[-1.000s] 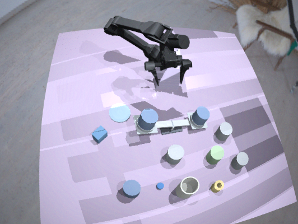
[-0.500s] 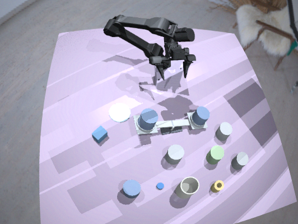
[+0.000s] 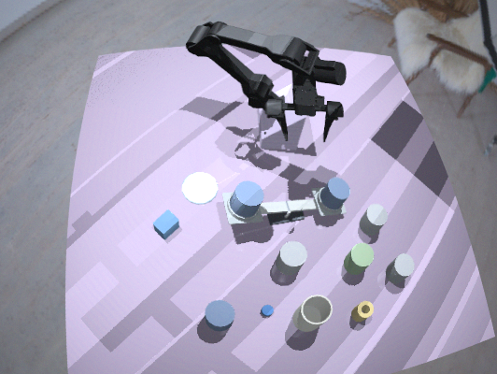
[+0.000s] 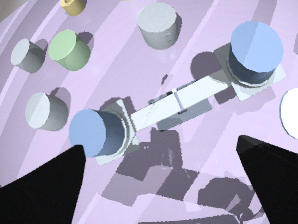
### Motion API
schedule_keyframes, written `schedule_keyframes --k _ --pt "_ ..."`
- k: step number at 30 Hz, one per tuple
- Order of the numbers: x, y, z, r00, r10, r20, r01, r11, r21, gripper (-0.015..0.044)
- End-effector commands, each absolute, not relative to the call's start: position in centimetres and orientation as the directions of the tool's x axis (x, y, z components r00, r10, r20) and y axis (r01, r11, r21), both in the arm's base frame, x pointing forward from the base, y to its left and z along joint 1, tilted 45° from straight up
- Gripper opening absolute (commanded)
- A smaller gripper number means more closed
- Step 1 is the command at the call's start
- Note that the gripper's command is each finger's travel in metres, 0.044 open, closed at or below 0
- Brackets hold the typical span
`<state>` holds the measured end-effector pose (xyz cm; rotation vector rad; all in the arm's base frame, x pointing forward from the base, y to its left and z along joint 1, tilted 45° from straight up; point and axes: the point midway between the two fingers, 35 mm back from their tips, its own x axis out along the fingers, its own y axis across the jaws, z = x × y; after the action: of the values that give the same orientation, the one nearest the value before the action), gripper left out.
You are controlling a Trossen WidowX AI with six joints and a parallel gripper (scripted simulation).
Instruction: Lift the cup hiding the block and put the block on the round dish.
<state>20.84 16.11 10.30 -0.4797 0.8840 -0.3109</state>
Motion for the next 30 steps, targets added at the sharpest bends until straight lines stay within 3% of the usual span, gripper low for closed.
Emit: schedule_keyframes --k 1,15,30 --pt "21.7 16.8 8.9 0.544 -0.491 -0.681 0.187 0.862 -0.472 0.044" --pt "24.4 18.3 4.2 0.373 -0.593 -0.714 0.58 0.749 -0.32 0.044" --pt "26.7 18.4 -2.5 0.164 -0.673 -0.721 0.901 0.4 -0.168 0.044"
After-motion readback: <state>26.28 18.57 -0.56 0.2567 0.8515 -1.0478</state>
